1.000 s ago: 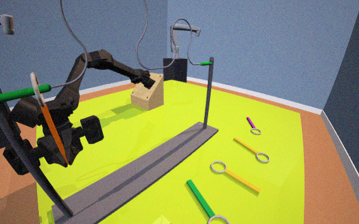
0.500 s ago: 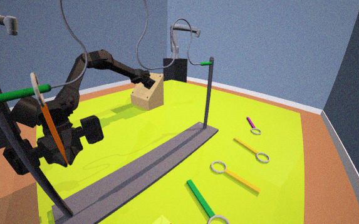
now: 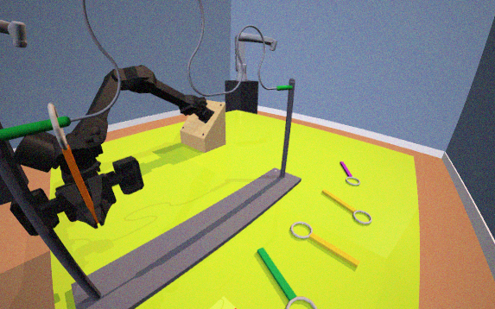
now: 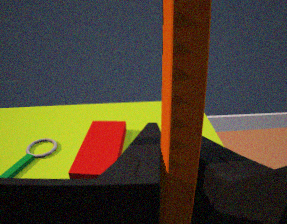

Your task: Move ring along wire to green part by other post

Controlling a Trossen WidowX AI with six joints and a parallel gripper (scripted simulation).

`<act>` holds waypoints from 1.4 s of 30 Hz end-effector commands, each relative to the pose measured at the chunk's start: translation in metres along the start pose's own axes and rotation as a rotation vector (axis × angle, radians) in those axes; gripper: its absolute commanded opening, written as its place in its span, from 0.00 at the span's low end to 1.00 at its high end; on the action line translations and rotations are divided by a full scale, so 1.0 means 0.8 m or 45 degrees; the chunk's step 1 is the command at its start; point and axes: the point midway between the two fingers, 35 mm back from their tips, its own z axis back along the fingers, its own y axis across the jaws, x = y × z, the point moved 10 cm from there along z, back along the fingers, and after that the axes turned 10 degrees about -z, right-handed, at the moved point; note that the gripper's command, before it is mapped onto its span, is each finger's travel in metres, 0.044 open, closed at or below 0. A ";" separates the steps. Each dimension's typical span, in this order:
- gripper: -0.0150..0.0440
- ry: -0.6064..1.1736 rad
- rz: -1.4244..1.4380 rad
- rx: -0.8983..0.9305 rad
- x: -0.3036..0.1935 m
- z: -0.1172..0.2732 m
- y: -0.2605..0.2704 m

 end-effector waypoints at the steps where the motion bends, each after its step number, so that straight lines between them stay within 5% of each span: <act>1: 0.00 0.079 0.013 -0.021 0.011 0.011 0.006; 23: 0.00 0.552 -0.032 -0.088 0.062 0.055 0.046; 42: 0.00 0.567 -0.291 -0.005 0.057 0.055 0.084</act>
